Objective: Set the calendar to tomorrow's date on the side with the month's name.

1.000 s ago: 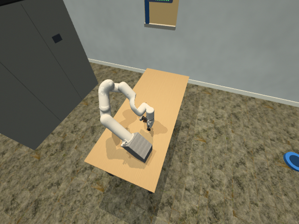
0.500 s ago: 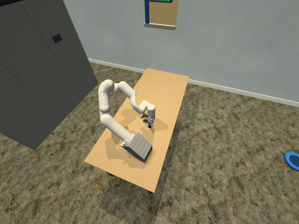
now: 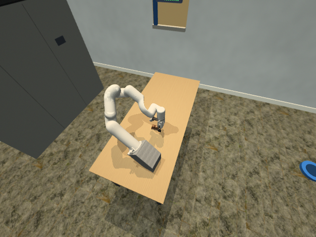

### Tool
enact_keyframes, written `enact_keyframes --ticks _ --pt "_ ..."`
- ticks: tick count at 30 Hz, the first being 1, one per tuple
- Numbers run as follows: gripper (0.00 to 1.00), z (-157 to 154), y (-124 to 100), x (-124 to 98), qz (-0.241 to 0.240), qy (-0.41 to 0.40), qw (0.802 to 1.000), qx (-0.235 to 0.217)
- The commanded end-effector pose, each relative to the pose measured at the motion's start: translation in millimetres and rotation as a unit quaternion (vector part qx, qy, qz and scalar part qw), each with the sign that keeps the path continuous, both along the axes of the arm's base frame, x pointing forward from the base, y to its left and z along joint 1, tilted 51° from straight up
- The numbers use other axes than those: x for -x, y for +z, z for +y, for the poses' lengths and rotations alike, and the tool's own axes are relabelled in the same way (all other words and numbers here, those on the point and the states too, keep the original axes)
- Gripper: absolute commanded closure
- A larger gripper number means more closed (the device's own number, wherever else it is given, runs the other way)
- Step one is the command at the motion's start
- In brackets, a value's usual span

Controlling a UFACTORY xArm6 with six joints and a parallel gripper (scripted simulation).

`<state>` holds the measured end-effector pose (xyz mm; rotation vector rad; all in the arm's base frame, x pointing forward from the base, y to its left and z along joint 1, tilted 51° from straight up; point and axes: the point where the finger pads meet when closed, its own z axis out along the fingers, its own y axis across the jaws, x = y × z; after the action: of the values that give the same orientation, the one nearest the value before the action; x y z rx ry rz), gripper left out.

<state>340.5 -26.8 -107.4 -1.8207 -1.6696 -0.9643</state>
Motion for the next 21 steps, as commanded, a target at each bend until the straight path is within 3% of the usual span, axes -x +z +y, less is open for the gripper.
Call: enact_keyframes --ticks 1,21 --pt "0.0 -1 1 -8 0.0 -0.001 1.0 0.0" --pt "0.0 22 -19 -15 0.0 -0.001 1.0 0.0"
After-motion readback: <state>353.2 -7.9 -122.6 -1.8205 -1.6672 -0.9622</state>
